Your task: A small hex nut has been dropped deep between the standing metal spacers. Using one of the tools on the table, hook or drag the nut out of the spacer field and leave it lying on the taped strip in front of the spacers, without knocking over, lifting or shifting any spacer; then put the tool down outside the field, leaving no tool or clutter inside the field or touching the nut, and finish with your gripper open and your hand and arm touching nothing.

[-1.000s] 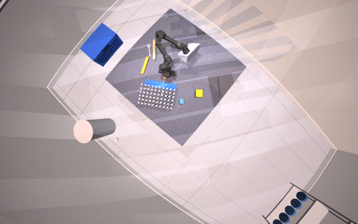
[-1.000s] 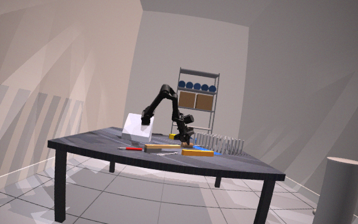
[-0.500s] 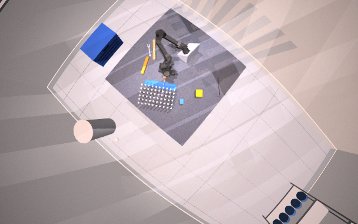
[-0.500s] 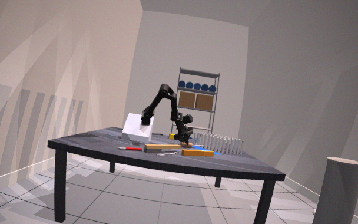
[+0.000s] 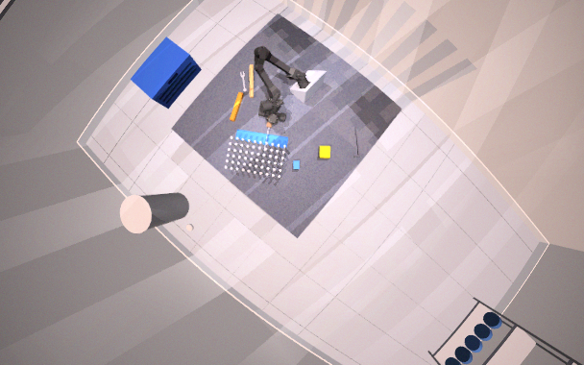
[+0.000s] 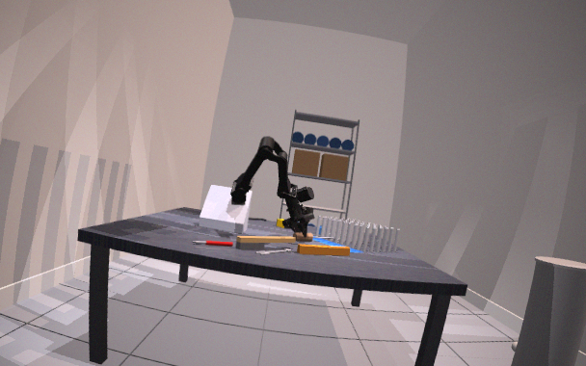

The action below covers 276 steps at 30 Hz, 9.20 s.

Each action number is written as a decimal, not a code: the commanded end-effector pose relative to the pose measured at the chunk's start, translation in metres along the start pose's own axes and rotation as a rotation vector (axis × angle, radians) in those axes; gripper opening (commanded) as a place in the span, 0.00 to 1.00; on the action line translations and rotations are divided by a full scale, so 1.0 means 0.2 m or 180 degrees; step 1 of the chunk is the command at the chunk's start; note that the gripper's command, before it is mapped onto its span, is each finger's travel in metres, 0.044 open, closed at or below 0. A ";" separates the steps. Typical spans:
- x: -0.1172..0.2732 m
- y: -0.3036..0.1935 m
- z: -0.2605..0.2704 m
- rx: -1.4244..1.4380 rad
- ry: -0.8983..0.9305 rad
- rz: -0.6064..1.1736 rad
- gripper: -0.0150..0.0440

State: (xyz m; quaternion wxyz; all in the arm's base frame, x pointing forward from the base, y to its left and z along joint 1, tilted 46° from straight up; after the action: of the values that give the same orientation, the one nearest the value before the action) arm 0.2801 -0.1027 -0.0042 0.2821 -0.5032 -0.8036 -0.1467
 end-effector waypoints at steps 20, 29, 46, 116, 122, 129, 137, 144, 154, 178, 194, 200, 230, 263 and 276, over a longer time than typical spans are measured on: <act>0.03 -0.08 -0.01 0.0012 -0.0006 0.0005 0.25; 0.04 -0.10 -0.02 0.0012 -0.0006 0.0006 0.25; 0.06 -0.15 -0.03 0.0014 -0.0006 0.0009 0.25; 0.17 -0.18 -0.07 -0.0004 -0.0011 0.0014 0.25; 0.19 -0.19 -0.07 -0.0004 -0.0011 0.0014 0.25; 0.24 -0.27 -0.08 0.0006 -0.0007 0.0013 0.25; 0.29 -0.36 -0.08 0.0017 -0.0002 0.0012 0.25; 0.34 -0.29 -0.09 -0.0003 0.0058 0.0011 0.25; 0.50 -0.17 -0.14 -0.0030 0.0117 0.0026 0.25; 0.81 0.01 -0.14 0.0452 0.0258 -0.0052 0.25; 0.96 0.28 0.19 0.1922 0.0967 -0.0459 0.25; 1.02 0.36 0.32 0.2491 0.1172 -0.0603 0.25; 1.29 0.47 1.15 0.5244 0.2114 -0.1315 0.25; 1.39 0.15 1.93 0.7468 0.3049 -0.1921 0.25; 1.32 0.13 1.96 0.7467 0.3047 -0.1922 0.25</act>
State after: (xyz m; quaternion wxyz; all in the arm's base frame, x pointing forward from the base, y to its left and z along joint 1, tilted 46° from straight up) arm 0.0960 0.3072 -0.1556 0.7635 0.3403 -0.3546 0.4190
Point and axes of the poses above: the point midway between the two fingers, 35 mm back from their tips, its own x axis back along the fingers, its own z axis across the jaws, y = z × x, the point moved 5 cm from there along x, back along the fingers, and after that the axes turned 9 degrees about -x, right-handed, at the moved point
